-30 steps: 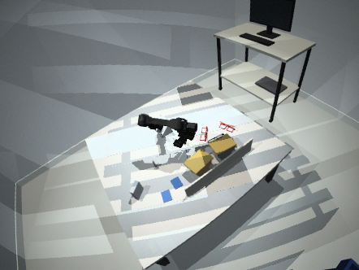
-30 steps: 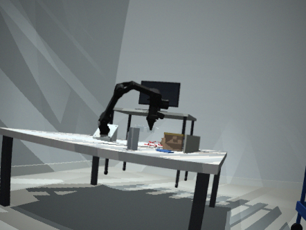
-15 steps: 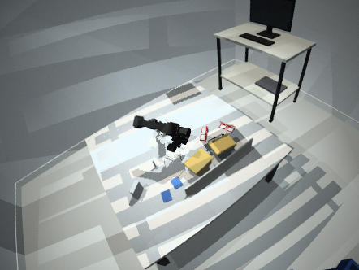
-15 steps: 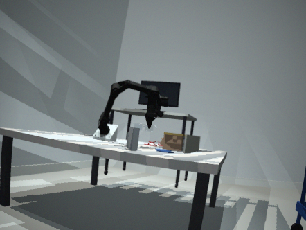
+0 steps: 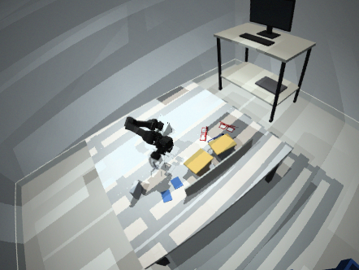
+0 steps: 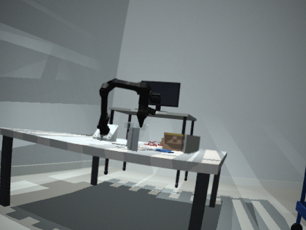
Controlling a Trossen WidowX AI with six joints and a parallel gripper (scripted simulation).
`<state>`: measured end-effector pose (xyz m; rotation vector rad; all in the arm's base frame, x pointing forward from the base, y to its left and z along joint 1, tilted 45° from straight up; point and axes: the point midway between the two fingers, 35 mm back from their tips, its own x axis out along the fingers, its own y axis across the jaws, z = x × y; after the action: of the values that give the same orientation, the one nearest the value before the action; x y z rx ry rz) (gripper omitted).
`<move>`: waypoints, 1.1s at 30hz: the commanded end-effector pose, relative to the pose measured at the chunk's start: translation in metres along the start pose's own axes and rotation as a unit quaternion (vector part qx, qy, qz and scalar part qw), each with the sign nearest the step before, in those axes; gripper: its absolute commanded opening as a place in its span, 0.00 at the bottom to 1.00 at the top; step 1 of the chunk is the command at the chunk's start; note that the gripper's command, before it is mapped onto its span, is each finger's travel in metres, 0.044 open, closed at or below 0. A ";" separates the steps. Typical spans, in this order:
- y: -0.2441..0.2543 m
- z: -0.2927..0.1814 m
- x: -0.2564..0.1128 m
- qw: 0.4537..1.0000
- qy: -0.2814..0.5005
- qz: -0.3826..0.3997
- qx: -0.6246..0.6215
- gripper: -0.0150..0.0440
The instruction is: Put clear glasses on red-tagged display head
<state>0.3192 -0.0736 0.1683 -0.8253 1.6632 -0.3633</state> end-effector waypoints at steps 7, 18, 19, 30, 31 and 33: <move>-0.016 -0.017 0.001 1.000 0.004 -0.005 -0.006 0.25; -0.017 -0.016 0.041 1.000 0.004 -0.005 -0.005 0.25; -0.017 -0.017 0.045 1.000 0.004 -0.006 -0.005 0.25; -0.016 -0.017 0.060 1.000 0.004 -0.007 -0.005 0.25; -0.016 -0.016 0.060 1.000 0.004 -0.007 -0.005 0.25; -0.014 -0.015 0.060 1.000 0.004 -0.007 -0.005 0.25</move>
<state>0.3053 -0.1282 0.1407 -0.8349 1.6654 -0.3689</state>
